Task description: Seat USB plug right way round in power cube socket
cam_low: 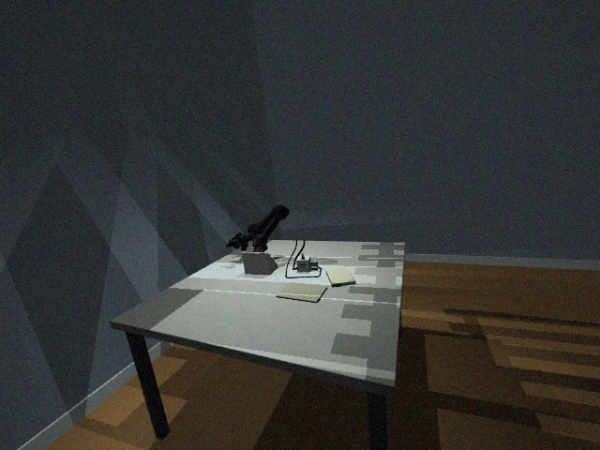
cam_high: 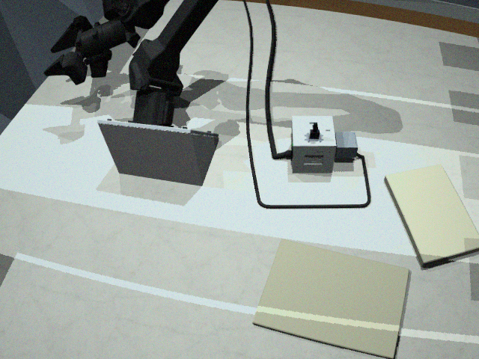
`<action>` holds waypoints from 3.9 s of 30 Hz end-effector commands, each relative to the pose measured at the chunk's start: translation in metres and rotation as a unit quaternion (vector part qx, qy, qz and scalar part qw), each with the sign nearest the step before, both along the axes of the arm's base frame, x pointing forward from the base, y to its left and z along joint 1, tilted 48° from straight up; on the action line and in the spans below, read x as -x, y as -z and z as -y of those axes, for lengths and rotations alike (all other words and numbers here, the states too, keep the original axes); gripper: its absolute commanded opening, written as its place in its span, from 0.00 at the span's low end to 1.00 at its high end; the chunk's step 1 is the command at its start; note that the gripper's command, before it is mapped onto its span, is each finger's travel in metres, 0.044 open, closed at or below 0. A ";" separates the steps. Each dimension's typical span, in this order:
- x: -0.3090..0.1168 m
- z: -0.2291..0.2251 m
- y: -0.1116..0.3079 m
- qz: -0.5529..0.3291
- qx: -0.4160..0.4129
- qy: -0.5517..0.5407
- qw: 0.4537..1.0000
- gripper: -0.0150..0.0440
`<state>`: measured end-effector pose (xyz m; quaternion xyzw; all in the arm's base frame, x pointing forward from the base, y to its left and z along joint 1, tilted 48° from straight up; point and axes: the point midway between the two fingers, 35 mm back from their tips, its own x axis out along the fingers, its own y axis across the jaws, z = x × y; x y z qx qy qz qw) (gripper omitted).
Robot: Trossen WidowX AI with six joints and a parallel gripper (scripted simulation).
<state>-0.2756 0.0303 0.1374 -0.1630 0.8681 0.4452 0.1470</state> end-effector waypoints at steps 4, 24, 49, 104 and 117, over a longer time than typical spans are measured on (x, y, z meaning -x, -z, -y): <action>-0.002 -0.031 -0.013 -0.018 -0.023 0.044 0.999 1.00; -0.086 -0.219 -0.139 0.004 -0.449 0.252 0.858 1.00; -0.425 -0.285 -0.153 0.439 -0.442 0.499 0.603 1.00; -0.571 0.017 0.071 -0.041 0.305 0.806 0.506 1.00; -0.570 0.007 0.079 -0.042 0.305 0.806 0.506 1.00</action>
